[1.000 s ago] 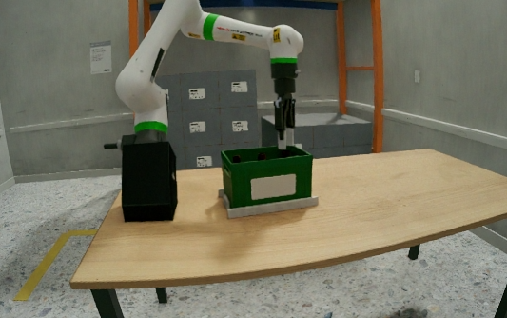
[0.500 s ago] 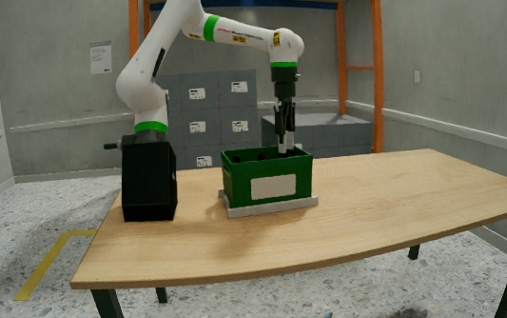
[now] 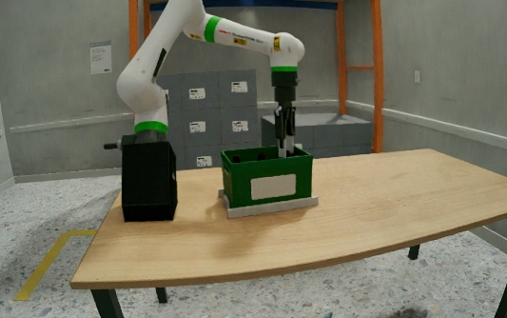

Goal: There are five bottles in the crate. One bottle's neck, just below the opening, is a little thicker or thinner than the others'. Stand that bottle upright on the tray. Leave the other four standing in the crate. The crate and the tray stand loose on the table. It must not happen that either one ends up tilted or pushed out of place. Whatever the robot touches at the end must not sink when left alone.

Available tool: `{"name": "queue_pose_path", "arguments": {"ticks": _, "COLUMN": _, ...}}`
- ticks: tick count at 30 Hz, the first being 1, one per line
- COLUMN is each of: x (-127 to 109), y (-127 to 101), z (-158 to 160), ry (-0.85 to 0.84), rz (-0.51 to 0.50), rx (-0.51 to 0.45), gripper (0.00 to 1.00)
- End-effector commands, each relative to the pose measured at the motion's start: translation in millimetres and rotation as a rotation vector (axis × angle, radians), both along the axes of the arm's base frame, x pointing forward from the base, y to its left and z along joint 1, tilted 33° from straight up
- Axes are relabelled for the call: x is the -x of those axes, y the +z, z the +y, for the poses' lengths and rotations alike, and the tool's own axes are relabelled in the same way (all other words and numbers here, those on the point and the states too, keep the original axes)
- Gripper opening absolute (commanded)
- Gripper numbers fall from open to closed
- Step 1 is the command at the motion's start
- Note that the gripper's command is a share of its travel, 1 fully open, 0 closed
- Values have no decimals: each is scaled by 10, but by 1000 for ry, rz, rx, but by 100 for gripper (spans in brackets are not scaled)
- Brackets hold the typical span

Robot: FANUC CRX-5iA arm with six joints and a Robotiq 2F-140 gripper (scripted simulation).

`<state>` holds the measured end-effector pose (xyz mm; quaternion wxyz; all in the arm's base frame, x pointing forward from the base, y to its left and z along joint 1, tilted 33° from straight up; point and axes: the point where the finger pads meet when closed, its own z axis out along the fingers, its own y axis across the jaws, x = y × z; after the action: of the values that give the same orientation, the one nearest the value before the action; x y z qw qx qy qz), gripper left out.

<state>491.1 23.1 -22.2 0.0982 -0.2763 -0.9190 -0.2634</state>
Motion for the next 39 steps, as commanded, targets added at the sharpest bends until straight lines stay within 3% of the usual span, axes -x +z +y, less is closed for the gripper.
{"name": "queue_pose_path", "arguments": {"ticks": 1, "x": -4, "y": -9, "z": 3, "ry": 0, "rz": -1, "rx": 1, "gripper": 44}}
{"name": "queue_pose_path", "arguments": {"ticks": 39, "x": -3, "y": -51, "z": 30, "ry": 0, "rz": -1, "rx": 1, "gripper": 44}}
